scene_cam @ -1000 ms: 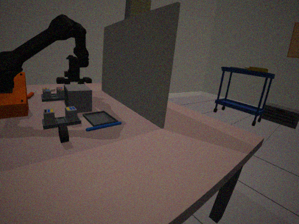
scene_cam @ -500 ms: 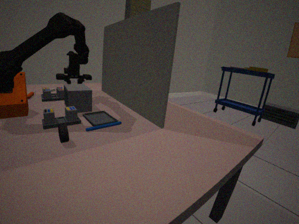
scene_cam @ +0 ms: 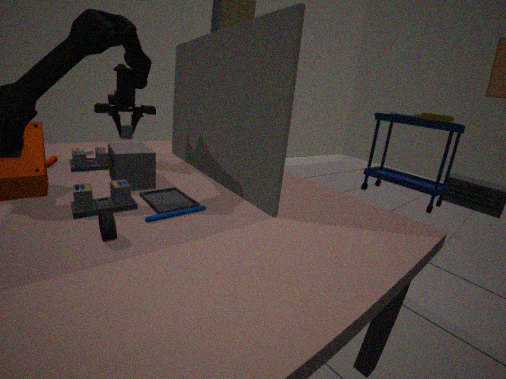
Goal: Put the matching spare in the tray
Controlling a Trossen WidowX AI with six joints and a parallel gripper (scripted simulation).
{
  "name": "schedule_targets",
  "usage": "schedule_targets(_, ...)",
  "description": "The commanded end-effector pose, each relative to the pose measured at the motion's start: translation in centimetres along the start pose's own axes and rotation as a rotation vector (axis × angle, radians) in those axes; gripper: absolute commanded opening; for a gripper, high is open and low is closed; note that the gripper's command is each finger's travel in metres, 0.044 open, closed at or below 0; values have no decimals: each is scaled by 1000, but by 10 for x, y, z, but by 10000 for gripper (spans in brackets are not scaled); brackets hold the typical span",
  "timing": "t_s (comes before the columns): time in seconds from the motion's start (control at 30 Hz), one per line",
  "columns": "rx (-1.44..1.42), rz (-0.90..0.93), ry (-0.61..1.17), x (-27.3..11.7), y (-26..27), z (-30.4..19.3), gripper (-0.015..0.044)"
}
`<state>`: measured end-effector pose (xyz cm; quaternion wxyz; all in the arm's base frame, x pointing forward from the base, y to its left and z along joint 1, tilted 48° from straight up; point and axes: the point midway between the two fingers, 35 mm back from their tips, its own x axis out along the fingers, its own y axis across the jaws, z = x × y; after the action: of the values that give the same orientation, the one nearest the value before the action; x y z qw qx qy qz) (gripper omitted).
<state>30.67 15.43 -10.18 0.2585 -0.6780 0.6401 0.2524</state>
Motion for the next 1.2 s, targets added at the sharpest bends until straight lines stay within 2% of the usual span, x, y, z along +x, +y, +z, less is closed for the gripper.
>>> schedule_targets(0.0, 4, -7, -10, -19, 0, 4, 0)
schedule_targets(0.27, 6, 0, -10, -60, 4, 6, 0)
schedule_targets(0.4, 6, 1, -12, -64, 2, 1, 0)
schedule_targets(1.17, -6, -7, -45, -74, -55, -172, 0)
